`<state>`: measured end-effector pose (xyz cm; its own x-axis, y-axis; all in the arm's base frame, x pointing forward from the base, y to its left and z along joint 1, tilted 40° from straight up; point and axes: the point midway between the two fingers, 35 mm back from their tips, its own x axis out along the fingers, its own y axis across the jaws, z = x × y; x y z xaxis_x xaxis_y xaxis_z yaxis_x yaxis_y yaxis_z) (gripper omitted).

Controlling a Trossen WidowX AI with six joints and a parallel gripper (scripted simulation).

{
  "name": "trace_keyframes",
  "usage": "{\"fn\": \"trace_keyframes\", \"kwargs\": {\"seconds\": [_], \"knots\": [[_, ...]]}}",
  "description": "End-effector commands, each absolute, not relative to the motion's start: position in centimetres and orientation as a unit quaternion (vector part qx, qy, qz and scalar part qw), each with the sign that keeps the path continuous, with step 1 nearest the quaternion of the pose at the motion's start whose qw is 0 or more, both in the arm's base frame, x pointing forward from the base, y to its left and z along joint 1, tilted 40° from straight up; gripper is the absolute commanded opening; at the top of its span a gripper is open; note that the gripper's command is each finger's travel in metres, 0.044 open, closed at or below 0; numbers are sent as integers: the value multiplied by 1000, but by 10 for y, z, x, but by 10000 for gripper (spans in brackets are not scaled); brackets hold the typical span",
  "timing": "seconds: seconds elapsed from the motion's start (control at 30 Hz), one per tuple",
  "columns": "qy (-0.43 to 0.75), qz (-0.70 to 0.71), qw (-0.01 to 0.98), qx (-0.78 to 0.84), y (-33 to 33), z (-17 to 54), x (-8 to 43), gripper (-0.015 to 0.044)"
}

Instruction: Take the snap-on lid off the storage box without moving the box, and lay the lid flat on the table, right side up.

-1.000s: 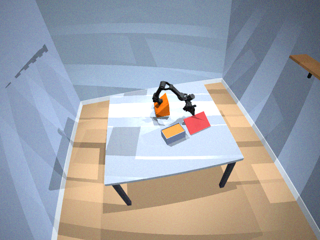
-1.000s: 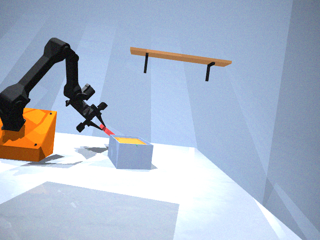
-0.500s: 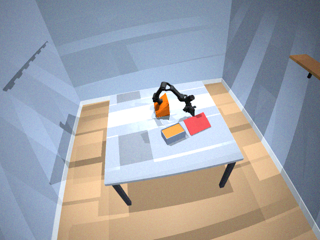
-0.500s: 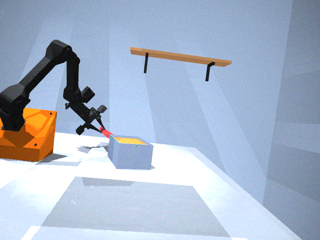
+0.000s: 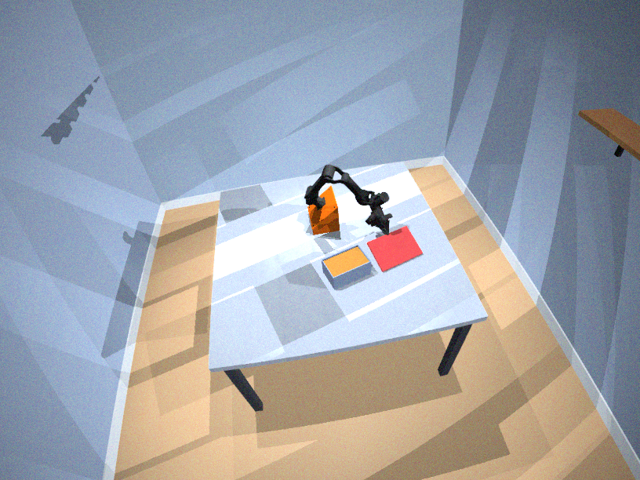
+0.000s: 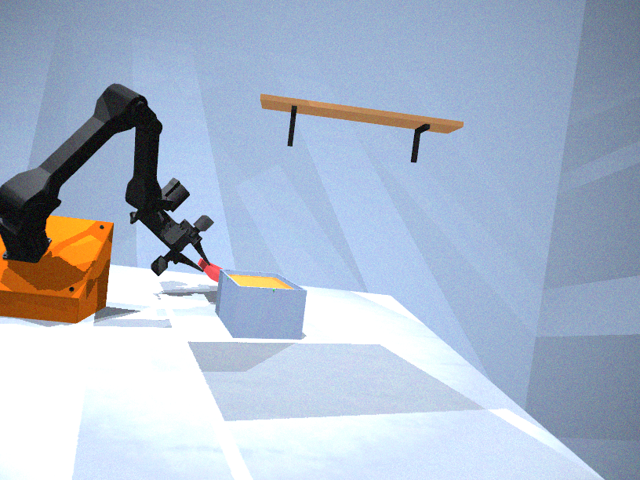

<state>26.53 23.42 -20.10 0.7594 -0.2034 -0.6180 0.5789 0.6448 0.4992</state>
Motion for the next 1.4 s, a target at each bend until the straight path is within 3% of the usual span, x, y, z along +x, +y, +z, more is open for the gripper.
{"fn": "trace_keyframes", "kwargs": {"seconds": [0.0,0.2,0.53,0.6,0.8,1.37], "knots": [[267,-226,867,355,231,-205,265,0],[267,-226,867,355,228,-209,265,0],[267,-226,867,355,230,-205,266,263],[267,-226,867,355,230,-205,266,275],[268,-226,867,355,227,-203,256,432],[269,-227,866,354,218,-198,222,440]]}}
